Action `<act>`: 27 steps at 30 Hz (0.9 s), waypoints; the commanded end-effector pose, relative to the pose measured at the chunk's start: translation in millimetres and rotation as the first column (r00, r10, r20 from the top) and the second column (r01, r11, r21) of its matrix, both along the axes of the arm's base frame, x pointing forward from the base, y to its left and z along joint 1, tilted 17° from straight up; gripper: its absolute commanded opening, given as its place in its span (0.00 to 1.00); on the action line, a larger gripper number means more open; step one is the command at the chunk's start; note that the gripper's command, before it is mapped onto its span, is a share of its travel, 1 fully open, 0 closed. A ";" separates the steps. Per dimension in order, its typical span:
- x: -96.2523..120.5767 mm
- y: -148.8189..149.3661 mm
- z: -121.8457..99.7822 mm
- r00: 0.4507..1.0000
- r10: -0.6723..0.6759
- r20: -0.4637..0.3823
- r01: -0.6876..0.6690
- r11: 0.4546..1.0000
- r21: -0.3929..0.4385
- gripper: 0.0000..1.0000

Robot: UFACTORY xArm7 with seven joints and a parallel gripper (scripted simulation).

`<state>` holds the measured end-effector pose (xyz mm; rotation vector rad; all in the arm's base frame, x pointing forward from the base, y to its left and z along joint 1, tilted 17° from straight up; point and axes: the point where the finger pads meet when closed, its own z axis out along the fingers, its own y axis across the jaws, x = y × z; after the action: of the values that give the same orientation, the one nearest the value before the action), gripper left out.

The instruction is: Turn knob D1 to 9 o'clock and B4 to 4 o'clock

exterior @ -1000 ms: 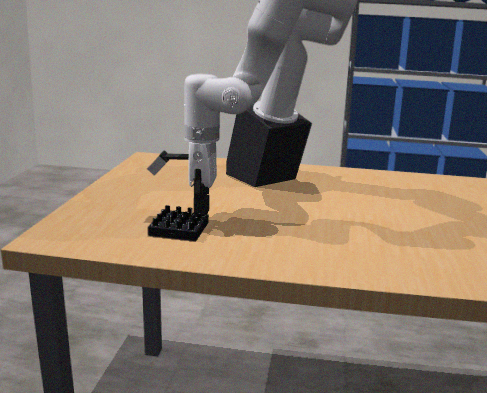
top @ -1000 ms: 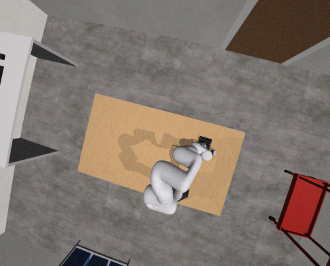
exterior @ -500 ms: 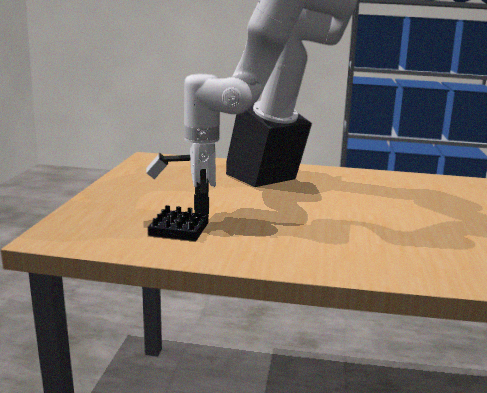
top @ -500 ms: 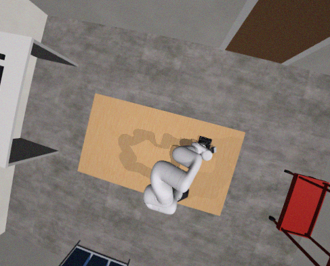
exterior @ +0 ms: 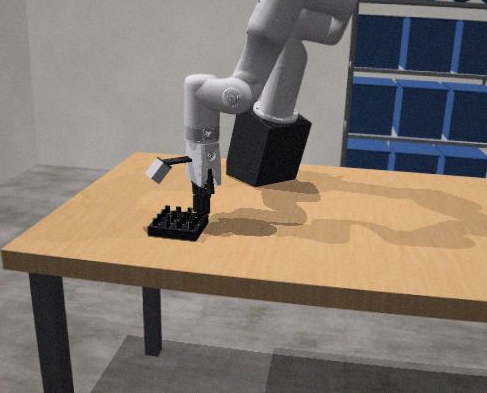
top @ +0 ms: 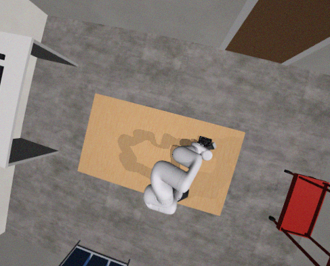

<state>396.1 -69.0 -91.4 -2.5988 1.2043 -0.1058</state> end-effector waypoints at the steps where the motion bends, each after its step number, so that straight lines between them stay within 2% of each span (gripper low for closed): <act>1: 0.8 -0.9 0.8 0.997 0.075 0.028 -0.075 0.997 -0.016 0.08; 8: 0.8 -0.9 0.8 0.972 0.229 0.058 -0.226 0.973 -0.052 0.08; 17: 0.8 -0.9 0.8 0.894 0.439 0.090 -0.429 0.896 -0.110 0.08; 19: 0.8 -0.9 0.8 0.894 0.439 0.090 -0.429 0.896 -0.110 0.08; 27: 0.8 -0.9 0.8 0.803 0.587 0.105 -0.569 0.807 -0.158 0.08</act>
<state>396.0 -69.0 -91.4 -2.8625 0.4012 -0.2220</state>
